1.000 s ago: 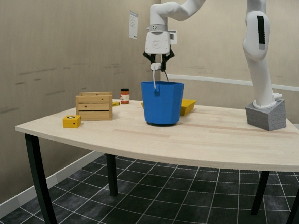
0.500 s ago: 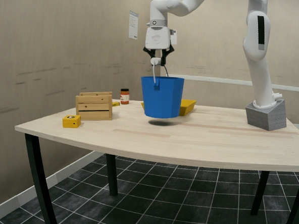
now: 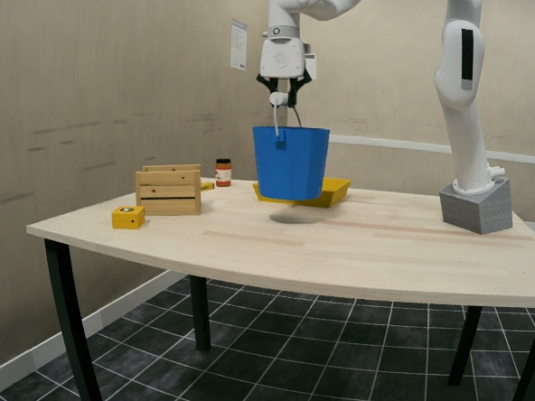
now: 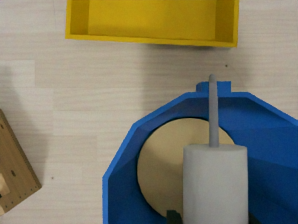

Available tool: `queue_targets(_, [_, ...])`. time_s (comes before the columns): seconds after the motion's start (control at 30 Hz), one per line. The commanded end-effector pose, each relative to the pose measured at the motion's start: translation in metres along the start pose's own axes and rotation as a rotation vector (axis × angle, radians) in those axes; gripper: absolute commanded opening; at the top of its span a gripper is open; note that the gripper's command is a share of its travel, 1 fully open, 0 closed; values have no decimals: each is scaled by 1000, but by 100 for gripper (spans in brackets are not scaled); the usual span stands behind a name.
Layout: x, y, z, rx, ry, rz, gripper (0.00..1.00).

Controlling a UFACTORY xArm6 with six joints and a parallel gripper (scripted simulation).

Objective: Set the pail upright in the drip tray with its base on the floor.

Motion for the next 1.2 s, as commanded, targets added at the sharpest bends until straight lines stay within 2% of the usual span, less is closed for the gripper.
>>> queue_targets(0.0, [7, 0, -1, 1, -4, -1, 0])
queue_targets(0.47, [24, 0, -1, 1, -4, -1, 0])
queue_targets(1.17, [30, 0, -1, 1, -4, -1, 0])
Point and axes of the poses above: the point where the finger pads meet when closed, its own x axis back along the fingers, its own z axis across the jaws, y = z × x, the point moved 4 cm from there along x, back along the fingers, and after that the axes turned 12 degrees about -x, right-handed, at the moved point
